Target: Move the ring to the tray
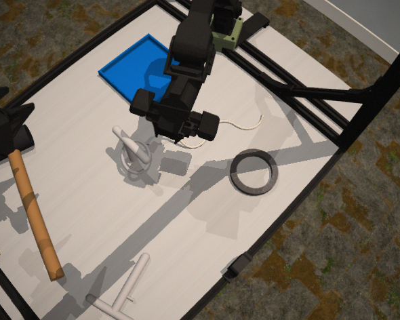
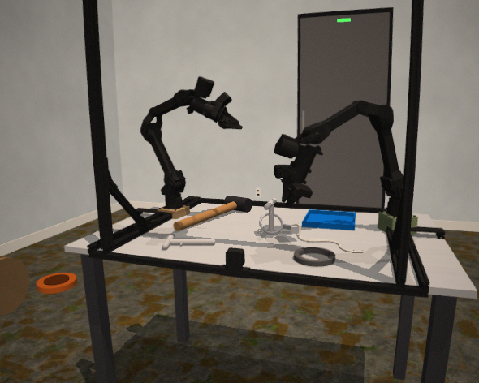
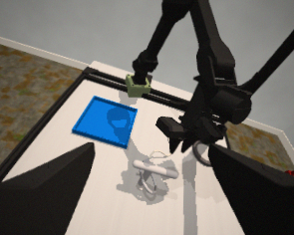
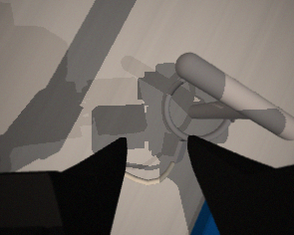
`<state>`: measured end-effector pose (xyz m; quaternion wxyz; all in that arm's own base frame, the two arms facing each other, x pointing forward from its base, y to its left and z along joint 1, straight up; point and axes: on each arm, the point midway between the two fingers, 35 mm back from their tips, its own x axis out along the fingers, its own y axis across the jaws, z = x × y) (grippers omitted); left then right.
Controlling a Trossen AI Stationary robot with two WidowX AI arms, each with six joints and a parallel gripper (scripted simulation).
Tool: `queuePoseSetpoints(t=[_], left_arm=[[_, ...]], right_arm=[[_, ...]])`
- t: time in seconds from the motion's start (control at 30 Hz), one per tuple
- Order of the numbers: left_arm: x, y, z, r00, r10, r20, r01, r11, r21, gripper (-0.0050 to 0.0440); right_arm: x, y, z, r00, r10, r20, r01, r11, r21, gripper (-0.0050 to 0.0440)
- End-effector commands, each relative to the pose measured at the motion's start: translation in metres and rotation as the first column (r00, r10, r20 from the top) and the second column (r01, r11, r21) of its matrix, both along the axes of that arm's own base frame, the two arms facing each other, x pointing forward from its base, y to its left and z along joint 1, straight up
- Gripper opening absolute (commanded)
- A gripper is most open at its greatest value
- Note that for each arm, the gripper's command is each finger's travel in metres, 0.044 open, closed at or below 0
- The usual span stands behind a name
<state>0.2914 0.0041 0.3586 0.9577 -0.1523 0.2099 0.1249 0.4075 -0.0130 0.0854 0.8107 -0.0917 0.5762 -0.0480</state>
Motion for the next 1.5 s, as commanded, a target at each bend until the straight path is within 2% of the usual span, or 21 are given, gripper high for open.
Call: queuePoseSetpoints(t=[0.0,0.17,0.3,1.0,1.23,1.47], left_arm=[[-0.061,0.003,-0.021,0.985,-0.152,-0.079,0.160,0.982,0.098,0.0400],[-0.114,-0.003,-0.047,0.948,-0.284,-0.143,0.308,0.933,0.189,0.0400],[-0.121,-0.004,-0.051,0.940,-0.303,-0.154,0.330,0.922,0.201,0.0400],[-0.121,-0.004,-0.051,0.940,-0.303,-0.154,0.330,0.922,0.201,0.0400],[-0.121,-0.004,-0.051,0.940,-0.303,-0.154,0.330,0.922,0.201,0.0400],[-0.121,-0.004,-0.051,0.940,-0.303,-0.154,0.330,0.922,0.201,0.0400]], right_arm=[[-0.002,-0.029,-0.001,0.973,-0.204,0.107,0.195,0.977,0.085,0.0200],[-0.007,-0.059,-0.003,0.895,-0.411,0.176,0.379,0.906,0.189,0.0200],[-0.008,-0.064,-0.003,0.879,-0.440,0.185,0.404,0.892,0.206,0.0200],[-0.008,-0.063,-0.005,0.879,-0.440,0.185,0.404,0.892,0.206,0.0200],[-0.042,-0.050,-0.062,0.879,-0.440,0.185,0.404,0.892,0.206,0.0200],[-0.047,-0.049,-0.067,0.879,-0.440,0.185,0.404,0.892,0.206,0.0200]])
